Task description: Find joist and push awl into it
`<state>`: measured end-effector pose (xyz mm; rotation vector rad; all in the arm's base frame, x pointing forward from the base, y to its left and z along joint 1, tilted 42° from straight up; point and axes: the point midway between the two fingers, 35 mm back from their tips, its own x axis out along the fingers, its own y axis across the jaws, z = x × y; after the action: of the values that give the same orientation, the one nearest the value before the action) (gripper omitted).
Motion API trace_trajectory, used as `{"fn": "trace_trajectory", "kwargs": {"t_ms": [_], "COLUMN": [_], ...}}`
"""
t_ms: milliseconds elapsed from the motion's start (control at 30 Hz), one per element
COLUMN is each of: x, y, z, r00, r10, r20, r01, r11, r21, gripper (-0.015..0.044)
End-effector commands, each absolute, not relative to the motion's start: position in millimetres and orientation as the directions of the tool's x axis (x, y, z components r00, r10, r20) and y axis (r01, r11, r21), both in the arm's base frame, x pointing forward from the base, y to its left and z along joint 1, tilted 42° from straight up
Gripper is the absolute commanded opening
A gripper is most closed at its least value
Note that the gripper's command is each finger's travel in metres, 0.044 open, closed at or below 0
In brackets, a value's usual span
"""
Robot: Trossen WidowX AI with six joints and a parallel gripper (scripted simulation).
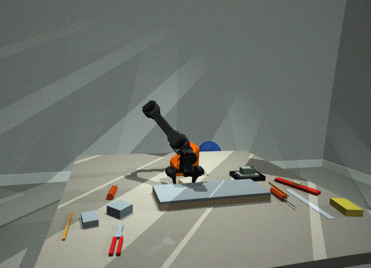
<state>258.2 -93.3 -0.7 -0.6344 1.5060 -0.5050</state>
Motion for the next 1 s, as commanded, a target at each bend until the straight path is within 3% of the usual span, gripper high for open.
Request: {"fn": "trace_trajectory", "kwargs": {"t_ms": [0,433,667,967], "x": [256.5,256.5,256.6,260.4], "y": [-95.0,-95.0,-94.3,-62.9], "z": [-2.9,-2.9,-2.3,26.7], "r00": [0.012,0.012,0.012,0.014], "r10": [-0.668,-0.668,-0.668,-0.659], "r20": [-0.744,-0.744,-0.744,-0.752], "r01": [-0.089,-0.089,-0.089,-0.09], "r11": [0.74,0.74,0.74,0.749], "r21": [-0.667,-0.667,-0.666,-0.657], "gripper": [0.0387,0.0046,0.0,0.0]}}
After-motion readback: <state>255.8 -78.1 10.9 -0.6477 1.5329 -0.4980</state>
